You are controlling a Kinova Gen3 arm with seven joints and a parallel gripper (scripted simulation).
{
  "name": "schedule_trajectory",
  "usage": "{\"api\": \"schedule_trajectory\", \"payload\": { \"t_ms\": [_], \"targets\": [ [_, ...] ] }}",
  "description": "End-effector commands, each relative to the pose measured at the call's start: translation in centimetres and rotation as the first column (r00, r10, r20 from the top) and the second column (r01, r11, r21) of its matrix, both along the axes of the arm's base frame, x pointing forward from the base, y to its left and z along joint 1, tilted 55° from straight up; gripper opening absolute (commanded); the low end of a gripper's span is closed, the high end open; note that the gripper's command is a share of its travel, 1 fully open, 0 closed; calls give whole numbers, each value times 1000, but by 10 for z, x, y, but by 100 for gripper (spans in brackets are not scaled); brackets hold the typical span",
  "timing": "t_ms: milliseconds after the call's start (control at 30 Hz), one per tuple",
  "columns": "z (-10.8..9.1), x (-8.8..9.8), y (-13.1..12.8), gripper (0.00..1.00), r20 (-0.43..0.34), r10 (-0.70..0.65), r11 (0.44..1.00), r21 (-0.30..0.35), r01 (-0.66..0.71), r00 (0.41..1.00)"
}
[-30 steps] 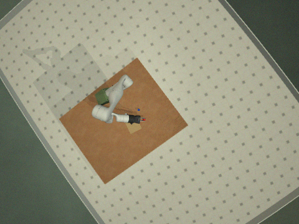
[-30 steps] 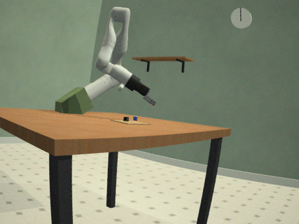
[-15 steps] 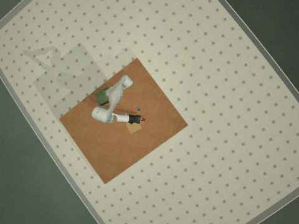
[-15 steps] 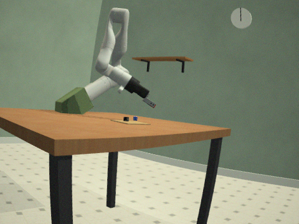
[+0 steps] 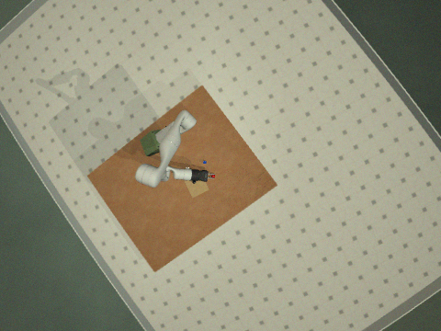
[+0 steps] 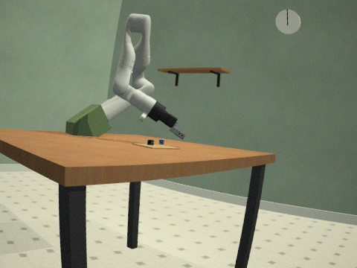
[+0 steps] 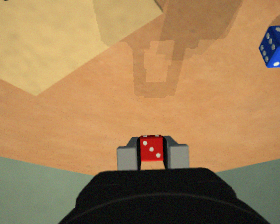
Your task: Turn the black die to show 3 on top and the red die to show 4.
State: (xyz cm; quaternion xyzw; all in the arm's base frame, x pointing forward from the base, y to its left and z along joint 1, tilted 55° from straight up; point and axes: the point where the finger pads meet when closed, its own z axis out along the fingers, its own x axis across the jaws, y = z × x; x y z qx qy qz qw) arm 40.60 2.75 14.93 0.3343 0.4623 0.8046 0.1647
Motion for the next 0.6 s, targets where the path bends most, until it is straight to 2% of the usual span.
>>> {"api": "schedule_trajectory", "payload": {
  "t_ms": [0,567],
  "targets": [
    [-5,1,12,40,-4,10,1000,19,-10,1000],
    [-11,4,20,40,-4,10,1000,19,-10,1000]
  ]
}}
